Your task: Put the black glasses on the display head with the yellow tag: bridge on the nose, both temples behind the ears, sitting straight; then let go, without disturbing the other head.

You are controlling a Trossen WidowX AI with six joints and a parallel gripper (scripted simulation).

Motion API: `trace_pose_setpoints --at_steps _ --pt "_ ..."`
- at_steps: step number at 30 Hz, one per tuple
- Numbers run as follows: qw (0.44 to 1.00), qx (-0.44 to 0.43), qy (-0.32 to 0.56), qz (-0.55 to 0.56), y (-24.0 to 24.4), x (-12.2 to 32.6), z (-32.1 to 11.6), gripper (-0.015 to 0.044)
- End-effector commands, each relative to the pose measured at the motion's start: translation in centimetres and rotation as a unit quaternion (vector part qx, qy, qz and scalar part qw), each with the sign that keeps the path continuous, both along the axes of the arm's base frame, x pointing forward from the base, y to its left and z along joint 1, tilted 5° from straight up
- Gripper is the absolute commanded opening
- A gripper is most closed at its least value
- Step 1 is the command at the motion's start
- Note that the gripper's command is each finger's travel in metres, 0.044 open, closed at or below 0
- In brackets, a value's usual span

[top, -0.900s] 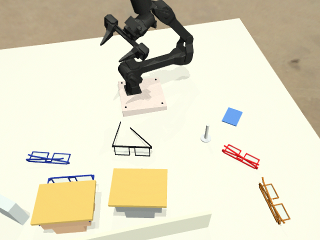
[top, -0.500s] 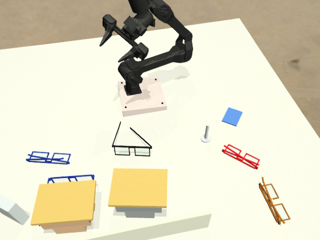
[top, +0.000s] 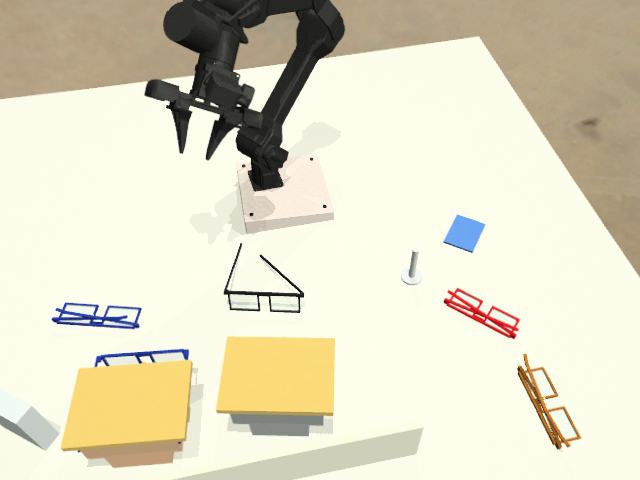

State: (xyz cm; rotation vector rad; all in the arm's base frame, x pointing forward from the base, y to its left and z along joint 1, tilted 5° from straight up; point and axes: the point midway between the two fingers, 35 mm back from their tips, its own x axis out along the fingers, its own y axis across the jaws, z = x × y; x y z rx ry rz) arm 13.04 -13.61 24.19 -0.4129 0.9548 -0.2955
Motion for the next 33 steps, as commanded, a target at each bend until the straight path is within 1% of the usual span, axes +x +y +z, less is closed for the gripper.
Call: trace_pose_setpoints --at_steps 1,6,10,13,18,20,24,27,33 --pt "0.994 0.015 0.069 0.08 -1.1 2.5 -1.8 0.02" --pt "0.967 0.038 0.157 0.197 -1.4 6.4 -5.2 0.02" --pt "0.928 0.052 0.225 0.293 -0.8 9.4 -8.5 0.02" --pt "0.887 0.057 0.274 0.367 -0.1 11.5 -11.2 0.02" --pt "0.799 0.061 0.347 0.487 1.7 14.2 -16.1 0.02" --pt "0.785 0.061 0.356 0.503 2.0 14.5 -16.8 0.02" --pt "0.785 0.061 0.356 0.503 2.0 15.0 -16.8 0.02" --pt "0.785 0.061 0.356 0.503 2.0 15.0 -16.8 0.0121" --pt "0.785 0.061 0.356 0.503 2.0 15.0 -16.8 0.012"
